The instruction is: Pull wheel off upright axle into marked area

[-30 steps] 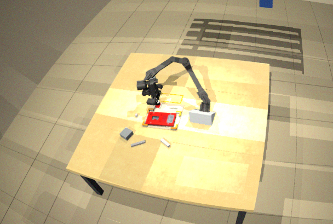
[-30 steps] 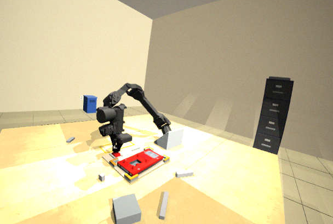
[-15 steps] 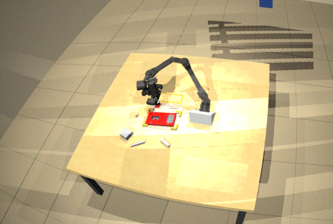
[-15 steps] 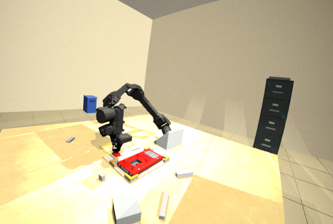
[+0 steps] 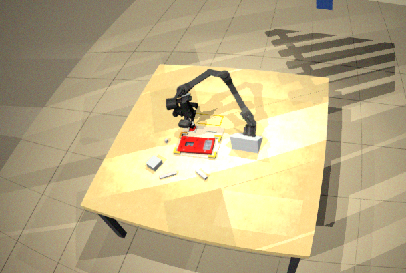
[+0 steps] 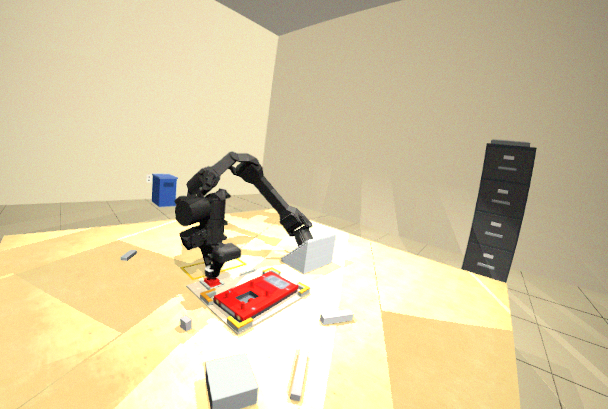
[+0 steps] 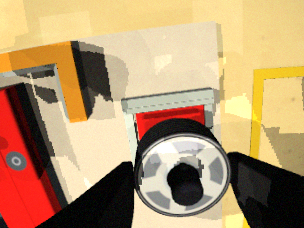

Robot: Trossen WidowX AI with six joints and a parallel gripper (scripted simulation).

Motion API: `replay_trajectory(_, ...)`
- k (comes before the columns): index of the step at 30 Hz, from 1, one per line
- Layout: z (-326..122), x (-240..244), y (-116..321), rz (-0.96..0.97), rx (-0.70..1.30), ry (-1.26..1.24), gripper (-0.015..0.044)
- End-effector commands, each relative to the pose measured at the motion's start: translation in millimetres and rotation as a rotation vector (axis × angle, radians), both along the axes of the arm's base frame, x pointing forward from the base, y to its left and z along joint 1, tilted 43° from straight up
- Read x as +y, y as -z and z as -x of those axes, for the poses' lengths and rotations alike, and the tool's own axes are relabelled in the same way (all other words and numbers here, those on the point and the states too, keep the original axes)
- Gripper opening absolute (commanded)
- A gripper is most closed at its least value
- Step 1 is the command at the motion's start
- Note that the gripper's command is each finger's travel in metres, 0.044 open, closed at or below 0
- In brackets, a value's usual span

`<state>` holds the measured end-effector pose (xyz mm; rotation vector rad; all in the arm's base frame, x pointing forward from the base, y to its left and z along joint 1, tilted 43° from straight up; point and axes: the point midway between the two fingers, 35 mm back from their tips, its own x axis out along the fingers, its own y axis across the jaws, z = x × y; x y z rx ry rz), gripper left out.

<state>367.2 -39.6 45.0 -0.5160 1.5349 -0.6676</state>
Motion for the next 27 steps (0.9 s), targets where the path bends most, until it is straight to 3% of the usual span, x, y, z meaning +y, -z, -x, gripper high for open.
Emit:
replay_trajectory(1,0.4,13.0,-10.1,-0.008,-0.006,-0.024,0.0)
replay_trajectory(27,0.1,18.8,-16.4,-0.007,-0.005,-0.024,0.0)
